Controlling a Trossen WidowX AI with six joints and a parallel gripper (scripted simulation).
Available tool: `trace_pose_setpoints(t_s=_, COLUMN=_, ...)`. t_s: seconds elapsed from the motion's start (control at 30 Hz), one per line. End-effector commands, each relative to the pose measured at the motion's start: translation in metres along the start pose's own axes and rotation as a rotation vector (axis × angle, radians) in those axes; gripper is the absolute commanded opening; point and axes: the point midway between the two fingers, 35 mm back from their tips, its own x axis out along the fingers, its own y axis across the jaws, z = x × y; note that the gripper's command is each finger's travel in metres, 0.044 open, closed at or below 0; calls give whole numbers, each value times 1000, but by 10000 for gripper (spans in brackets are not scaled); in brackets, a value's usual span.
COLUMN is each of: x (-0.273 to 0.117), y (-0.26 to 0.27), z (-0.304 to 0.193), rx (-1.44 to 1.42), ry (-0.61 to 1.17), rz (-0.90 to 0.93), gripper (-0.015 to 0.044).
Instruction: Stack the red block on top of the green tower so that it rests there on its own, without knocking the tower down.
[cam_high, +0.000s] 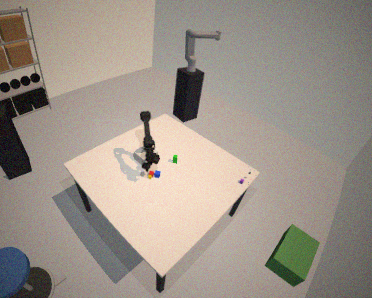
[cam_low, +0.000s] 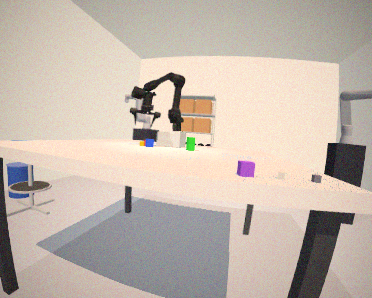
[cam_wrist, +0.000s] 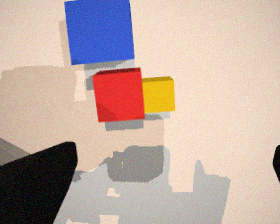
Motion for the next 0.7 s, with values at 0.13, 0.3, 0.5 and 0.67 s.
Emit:
trace_pose_setpoints(t_s=0.13, x=8, y=30, z=7, rx=-71, ry=22, rz=93, gripper=440)
trace_pose_setpoints(t_s=0.3, x=21, y=30, z=7, rx=-71, ry=22, rz=93, gripper=440)
trace_pose_setpoints(t_s=0.5, x=59, y=34, z=6, rx=-71, ry=23, rz=93, gripper=440)
trace_pose_setpoints(t_s=0.67, x=61, y=34, z=6, rx=-71, ry=22, rz=93, gripper=440)
